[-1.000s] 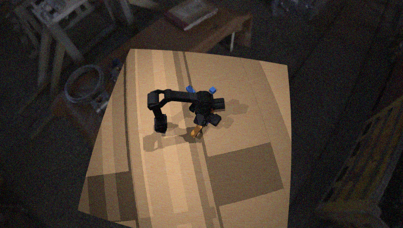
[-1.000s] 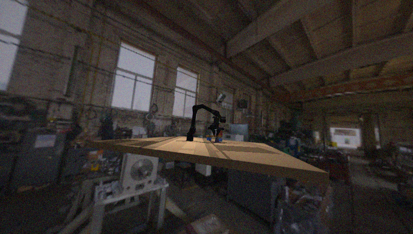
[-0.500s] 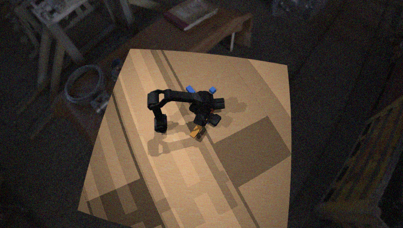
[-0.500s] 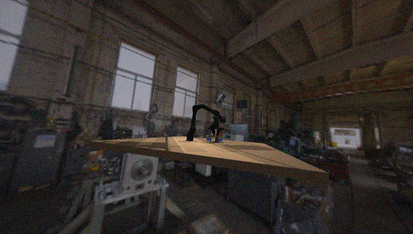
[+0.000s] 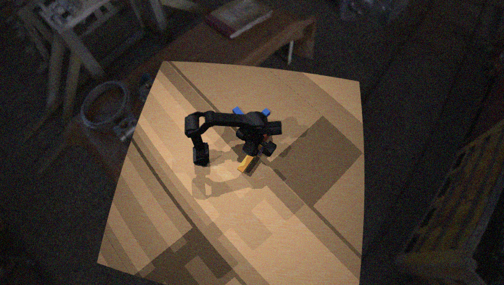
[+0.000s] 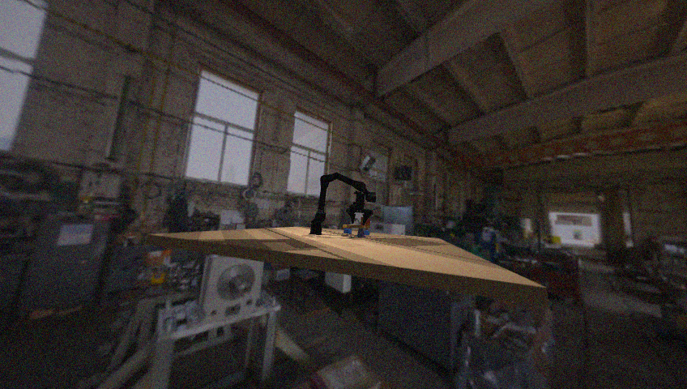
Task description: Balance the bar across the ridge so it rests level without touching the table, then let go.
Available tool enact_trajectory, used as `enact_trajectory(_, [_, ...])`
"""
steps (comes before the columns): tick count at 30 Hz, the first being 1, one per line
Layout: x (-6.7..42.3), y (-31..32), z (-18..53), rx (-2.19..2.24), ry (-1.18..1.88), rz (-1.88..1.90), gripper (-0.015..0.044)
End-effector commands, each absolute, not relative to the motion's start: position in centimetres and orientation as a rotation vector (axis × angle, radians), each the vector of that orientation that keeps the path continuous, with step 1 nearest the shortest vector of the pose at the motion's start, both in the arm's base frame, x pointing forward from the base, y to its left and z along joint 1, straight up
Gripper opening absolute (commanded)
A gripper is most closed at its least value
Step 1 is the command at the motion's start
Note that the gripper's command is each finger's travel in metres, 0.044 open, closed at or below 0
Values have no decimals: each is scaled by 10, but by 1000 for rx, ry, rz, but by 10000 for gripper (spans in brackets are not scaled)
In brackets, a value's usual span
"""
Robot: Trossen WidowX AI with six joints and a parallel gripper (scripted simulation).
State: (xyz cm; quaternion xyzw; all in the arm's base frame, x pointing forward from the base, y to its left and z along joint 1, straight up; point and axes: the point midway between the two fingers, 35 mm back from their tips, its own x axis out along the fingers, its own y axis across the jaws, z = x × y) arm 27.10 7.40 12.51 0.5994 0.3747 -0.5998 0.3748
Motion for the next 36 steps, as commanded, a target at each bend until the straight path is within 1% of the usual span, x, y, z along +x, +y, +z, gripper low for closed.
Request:
enact_trajectory(1, [277,76,159,1553,952,-1512,440])
enact_trajectory(5, [272,74,202,1553,952,-1513,440])
enact_trajectory(7, [271,74,209,1552,952,-1513,440])
enact_trajectory(36, [271,74,209,1552,952,-1513,440])
